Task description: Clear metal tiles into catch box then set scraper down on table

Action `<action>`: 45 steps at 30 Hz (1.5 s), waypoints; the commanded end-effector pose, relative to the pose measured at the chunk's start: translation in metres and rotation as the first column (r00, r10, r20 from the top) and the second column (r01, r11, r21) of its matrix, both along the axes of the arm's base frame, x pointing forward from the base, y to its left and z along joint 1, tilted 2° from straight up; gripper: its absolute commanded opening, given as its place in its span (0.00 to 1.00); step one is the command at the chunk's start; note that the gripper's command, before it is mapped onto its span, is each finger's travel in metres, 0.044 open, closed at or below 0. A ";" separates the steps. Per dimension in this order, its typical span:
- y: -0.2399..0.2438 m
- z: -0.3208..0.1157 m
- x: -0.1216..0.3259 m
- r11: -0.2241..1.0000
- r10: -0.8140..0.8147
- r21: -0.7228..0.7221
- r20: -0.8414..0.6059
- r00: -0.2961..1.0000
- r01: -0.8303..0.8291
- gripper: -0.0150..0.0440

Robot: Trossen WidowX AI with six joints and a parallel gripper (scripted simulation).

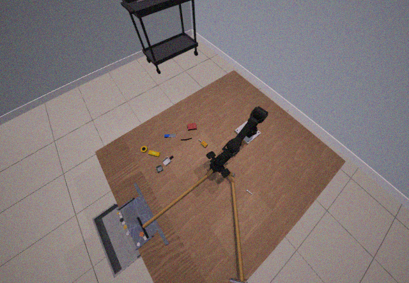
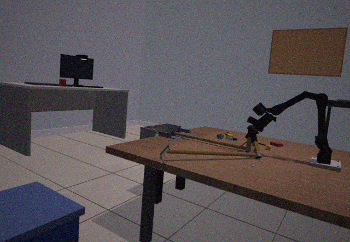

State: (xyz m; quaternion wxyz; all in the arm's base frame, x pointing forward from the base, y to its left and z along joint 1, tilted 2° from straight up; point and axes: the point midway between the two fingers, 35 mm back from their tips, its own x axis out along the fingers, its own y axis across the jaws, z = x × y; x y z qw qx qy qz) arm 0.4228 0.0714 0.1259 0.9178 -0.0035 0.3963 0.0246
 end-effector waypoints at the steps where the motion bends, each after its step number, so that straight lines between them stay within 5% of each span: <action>1: 0.005 0.003 0.009 1.000 0.013 0.005 0.008 1.000 -0.013 0.25; 45: 0.004 0.008 0.068 1.000 0.013 0.005 0.012 1.000 -0.013 0.25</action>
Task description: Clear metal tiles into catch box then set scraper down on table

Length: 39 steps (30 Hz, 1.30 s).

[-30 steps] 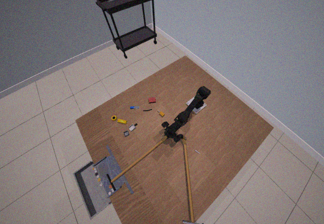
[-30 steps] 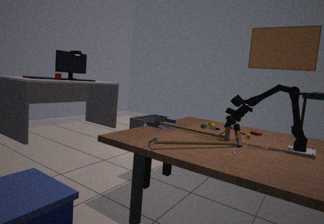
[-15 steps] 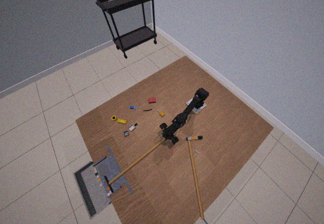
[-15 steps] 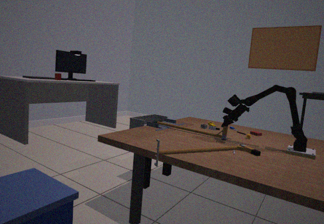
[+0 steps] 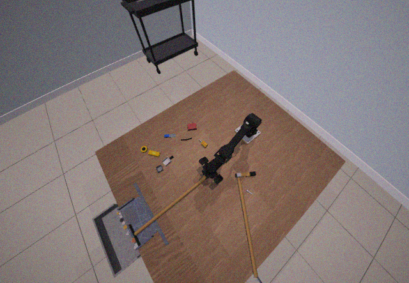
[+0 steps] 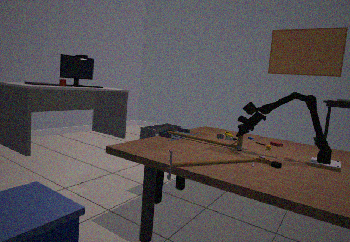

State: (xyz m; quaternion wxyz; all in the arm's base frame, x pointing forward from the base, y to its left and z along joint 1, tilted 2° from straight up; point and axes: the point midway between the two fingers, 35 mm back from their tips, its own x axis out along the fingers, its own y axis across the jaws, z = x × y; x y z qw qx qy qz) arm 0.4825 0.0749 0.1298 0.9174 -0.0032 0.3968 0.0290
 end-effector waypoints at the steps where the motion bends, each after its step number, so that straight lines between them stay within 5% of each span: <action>1: 0.001 0.004 0.010 1.000 0.005 0.001 0.014 1.000 -0.005 0.25; 39: -0.002 0.005 0.013 1.000 0.003 0.001 0.011 1.000 -0.003 0.25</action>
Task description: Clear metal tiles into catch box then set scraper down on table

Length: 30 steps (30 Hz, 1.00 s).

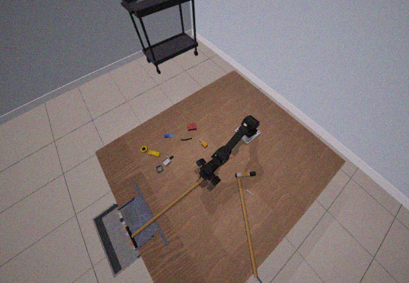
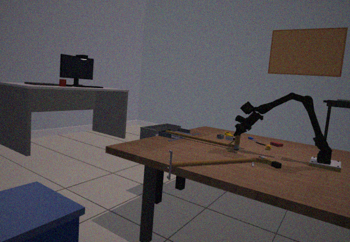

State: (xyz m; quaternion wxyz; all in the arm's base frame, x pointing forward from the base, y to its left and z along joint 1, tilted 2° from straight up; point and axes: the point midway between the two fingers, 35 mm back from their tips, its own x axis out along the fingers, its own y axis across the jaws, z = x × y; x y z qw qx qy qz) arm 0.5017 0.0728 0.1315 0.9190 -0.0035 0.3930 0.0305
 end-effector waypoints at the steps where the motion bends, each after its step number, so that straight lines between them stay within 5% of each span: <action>1: 0.000 0.003 -0.007 1.000 0.000 0.000 0.003 1.000 0.000 0.25; 30: 0.002 0.011 -0.045 1.000 0.000 0.000 0.002 1.000 0.000 0.25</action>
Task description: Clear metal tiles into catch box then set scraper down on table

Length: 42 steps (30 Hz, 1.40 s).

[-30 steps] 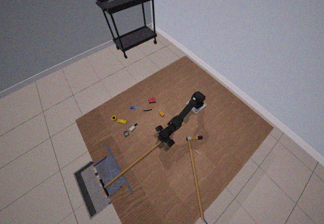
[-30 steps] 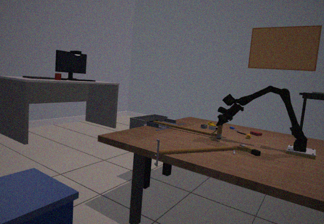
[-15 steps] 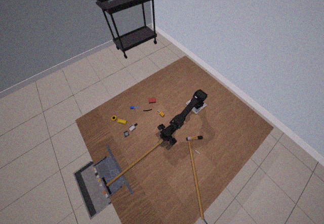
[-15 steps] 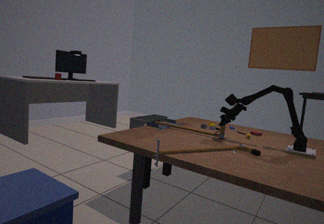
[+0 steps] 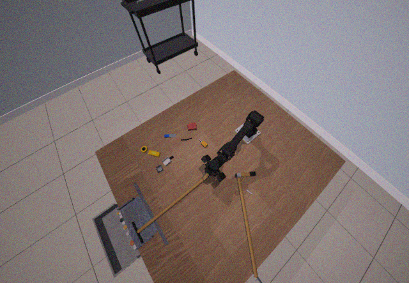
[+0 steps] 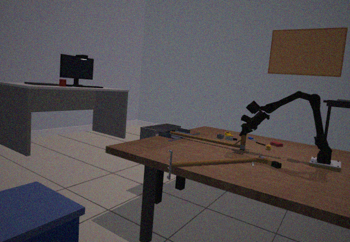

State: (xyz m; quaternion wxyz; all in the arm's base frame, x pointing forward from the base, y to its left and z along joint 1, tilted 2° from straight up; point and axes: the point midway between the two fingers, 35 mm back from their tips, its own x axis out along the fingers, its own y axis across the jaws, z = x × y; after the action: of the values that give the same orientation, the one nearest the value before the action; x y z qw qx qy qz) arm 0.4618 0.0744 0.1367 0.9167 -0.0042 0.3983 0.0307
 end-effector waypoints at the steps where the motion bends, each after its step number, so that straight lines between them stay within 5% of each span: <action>1: 0.000 0.006 -0.007 1.000 -0.001 0.002 0.014 1.000 0.001 0.25; 42: 0.001 0.007 -0.062 1.000 0.000 0.002 0.014 1.000 0.000 0.25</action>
State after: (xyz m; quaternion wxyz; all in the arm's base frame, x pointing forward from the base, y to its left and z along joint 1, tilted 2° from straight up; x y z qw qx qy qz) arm 0.4055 0.0756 0.1404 0.9171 -0.0043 0.3974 0.0311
